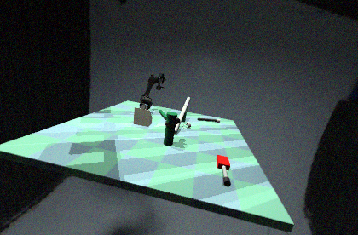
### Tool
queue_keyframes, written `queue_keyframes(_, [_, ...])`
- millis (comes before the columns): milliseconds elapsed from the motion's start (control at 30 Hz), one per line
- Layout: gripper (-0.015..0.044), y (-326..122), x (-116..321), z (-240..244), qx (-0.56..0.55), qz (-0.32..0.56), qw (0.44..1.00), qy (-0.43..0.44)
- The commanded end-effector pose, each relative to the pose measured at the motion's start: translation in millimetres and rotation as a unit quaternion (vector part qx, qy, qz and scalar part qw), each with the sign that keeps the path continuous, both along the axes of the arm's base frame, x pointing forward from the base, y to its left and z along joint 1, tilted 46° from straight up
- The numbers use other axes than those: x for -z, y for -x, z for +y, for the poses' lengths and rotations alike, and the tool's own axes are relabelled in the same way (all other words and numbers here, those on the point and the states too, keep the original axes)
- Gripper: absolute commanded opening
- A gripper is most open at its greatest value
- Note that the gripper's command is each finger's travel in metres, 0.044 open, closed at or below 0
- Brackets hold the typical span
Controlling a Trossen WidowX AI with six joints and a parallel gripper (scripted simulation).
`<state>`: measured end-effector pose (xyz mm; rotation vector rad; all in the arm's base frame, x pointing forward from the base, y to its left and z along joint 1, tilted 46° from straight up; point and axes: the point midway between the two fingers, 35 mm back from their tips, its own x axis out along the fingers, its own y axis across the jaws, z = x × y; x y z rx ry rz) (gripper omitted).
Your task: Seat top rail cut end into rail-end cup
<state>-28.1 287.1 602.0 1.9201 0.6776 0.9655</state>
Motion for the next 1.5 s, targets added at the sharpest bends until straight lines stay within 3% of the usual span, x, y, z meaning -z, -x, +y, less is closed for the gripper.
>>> queue_keyframes(0, [0.0440, -20.7, -20.1, -36.4, -0.016, 0.058, 0.995, -0.085])
queue_keyframes(167, [0.0440, -56.9, -47.8, -98.5, -0.050, 0.156, 0.959, -0.233])
queue_keyframes(367, [0.0440, -105.4, -63.2, -177.6, -0.091, 0.259, 0.872, -0.405])
queue_keyframes(633, [0.0440, -185.4, -42.1, -291.4, -0.137, 0.384, 0.682, -0.608])
queue_keyframes(833, [0.0440, -245.4, 5.2, -365.7, -0.162, 0.449, 0.489, -0.730])
queue_keyframes(1067, [0.0440, -305.8, 88.4, -429.9, -0.172, 0.483, 0.228, -0.828])
queue_keyframes(1467, [0.0440, -364.9, 279.4, -469.6, -0.127, 0.412, -0.280, -0.858])
